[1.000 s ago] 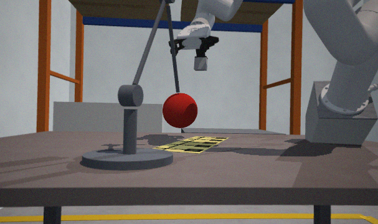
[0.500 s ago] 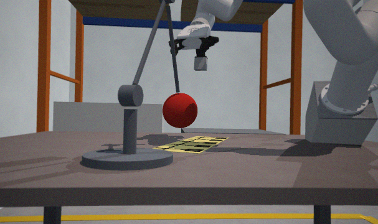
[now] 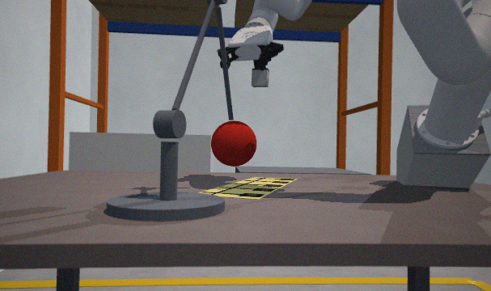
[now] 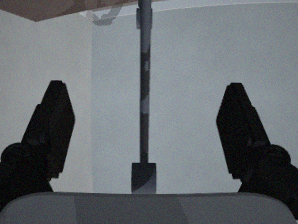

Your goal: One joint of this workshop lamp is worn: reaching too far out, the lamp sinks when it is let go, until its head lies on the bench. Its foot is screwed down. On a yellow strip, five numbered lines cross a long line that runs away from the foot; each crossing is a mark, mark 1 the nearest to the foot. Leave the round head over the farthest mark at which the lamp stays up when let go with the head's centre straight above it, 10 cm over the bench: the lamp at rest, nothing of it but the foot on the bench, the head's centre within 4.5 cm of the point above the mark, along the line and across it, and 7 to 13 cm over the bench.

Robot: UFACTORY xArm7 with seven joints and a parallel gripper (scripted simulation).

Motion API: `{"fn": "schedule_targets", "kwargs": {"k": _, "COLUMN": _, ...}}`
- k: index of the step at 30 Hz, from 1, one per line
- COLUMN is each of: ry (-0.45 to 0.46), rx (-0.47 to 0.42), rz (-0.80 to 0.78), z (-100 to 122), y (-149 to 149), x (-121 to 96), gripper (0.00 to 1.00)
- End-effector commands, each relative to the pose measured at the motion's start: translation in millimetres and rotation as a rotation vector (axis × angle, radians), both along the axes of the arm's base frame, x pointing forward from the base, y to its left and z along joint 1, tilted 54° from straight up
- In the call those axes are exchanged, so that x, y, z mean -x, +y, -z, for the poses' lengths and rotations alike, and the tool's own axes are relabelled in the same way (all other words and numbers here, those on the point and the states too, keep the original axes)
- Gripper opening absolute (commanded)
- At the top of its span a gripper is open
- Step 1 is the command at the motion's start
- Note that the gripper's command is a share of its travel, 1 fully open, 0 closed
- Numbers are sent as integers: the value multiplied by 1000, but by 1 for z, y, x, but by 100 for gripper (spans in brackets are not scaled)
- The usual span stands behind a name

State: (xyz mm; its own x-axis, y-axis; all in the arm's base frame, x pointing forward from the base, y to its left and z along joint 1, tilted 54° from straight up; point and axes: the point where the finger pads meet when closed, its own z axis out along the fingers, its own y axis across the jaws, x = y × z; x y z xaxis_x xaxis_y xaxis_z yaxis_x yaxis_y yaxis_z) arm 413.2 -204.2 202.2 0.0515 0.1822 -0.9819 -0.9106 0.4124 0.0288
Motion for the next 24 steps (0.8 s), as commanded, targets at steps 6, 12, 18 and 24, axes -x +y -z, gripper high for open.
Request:
{"fn": "schedule_targets", "kwargs": {"k": 6, "ry": 65, "rx": 142, "rz": -1, "z": -22, "y": 3, "x": -2, "gripper": 100}}
{"fn": "schedule_targets", "kwargs": {"k": 12, "ry": 61, "rx": 134, "rz": -1, "z": -21, "y": 12, "x": -6, "gripper": 100}}
{"fn": "schedule_targets", "kwargs": {"k": 18, "ry": 55, "rx": 123, "rz": -1, "z": -20, "y": 26, "x": -12, "gripper": 100}}
{"fn": "schedule_targets", "kwargs": {"k": 24, "ry": 50, "rx": 114, "rz": -1, "z": -19, "y": 38, "x": -18, "gripper": 100}}
